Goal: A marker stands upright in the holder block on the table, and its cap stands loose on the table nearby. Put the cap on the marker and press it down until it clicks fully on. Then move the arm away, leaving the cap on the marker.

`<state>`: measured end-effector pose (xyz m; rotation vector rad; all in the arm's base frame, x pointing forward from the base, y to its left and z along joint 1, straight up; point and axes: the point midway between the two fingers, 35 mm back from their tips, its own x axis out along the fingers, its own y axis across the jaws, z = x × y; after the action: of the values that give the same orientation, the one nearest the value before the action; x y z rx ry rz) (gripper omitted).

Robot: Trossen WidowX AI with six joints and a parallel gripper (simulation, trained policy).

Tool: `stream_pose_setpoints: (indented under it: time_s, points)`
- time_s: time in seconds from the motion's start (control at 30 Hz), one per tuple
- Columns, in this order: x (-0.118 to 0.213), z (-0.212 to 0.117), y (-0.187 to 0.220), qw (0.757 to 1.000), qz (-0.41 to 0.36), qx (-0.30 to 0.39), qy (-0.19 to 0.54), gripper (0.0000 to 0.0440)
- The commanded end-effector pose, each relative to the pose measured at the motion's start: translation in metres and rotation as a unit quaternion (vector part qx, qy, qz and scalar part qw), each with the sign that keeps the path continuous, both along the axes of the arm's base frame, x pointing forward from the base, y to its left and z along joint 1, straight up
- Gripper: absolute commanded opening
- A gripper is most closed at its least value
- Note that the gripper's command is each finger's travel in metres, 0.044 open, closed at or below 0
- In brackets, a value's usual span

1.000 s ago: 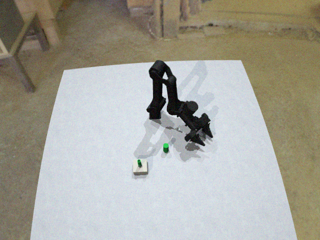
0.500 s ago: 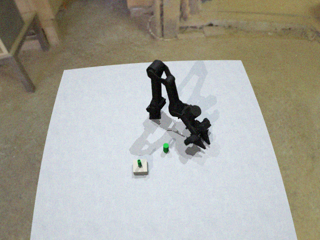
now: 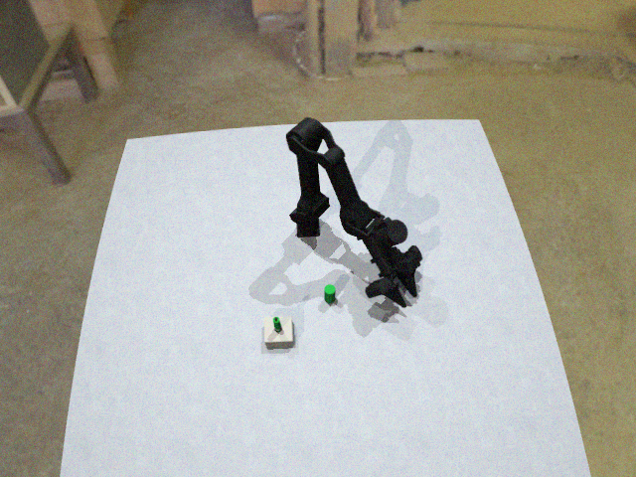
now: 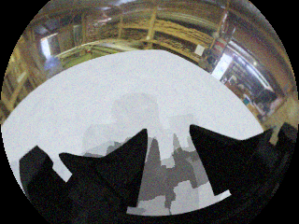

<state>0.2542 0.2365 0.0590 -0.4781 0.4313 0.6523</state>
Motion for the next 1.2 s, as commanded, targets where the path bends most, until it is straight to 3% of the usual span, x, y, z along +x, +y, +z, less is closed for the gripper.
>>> stream_pose_setpoints:
  time_s: [0.0, 0.53, 1.17]
  points:
    - [0.008, 0.009, 0.001, 1.000, -0.006, 0.003, 0.005, 0.0246]
    - [0.036, 0.040, -0.009, 0.998, -0.042, 0.001, 0.048, 0.0298]
    - [0.051, 0.068, -0.035, 0.990, -0.089, -0.006, 0.111, 0.0315]
